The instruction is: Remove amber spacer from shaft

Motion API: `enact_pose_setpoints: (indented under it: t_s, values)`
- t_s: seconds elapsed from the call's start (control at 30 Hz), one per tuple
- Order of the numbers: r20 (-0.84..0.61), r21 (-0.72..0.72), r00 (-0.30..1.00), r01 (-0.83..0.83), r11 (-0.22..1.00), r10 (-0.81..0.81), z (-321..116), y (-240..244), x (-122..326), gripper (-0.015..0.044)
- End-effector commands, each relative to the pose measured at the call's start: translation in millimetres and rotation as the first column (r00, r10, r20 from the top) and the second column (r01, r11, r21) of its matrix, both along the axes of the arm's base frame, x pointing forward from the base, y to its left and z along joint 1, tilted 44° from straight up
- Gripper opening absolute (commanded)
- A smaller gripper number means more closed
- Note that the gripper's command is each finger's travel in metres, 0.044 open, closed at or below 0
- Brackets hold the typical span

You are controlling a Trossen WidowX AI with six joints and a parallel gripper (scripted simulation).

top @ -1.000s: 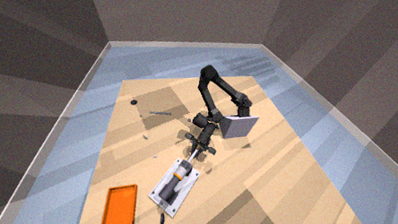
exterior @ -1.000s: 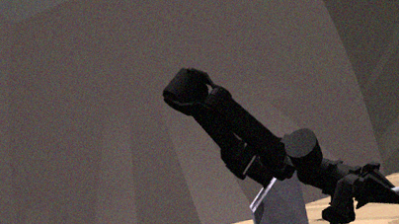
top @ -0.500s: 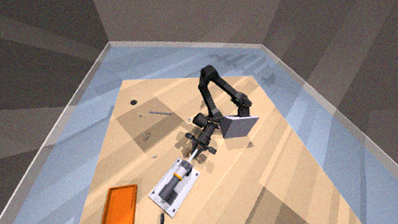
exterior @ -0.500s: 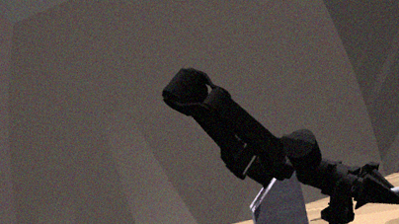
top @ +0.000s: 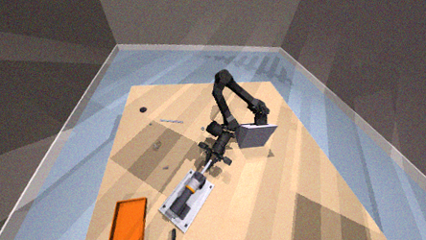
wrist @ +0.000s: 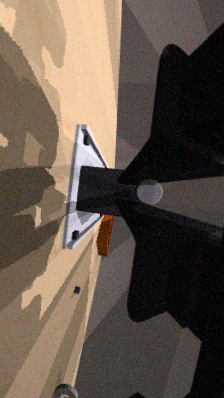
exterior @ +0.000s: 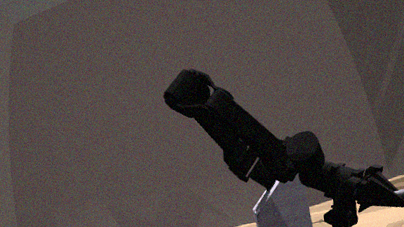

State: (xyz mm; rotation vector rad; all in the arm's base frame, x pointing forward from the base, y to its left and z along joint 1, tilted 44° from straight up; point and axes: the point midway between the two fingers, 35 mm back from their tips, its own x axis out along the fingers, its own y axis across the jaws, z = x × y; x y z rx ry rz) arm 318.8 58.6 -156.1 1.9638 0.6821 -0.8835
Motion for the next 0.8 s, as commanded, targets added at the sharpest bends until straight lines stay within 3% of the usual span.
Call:
enact_pose_setpoints:
  t_s: [0.0,0.77]
  values:
    - [0.000,-0.002,1.000,-0.003,1.000,0.003,0.6,-0.4,-1.1,0.0000]
    - [-0.001,-0.002,1.000,-0.003,1.000,0.003,2.0,-2.1,-3.2,0.0000]
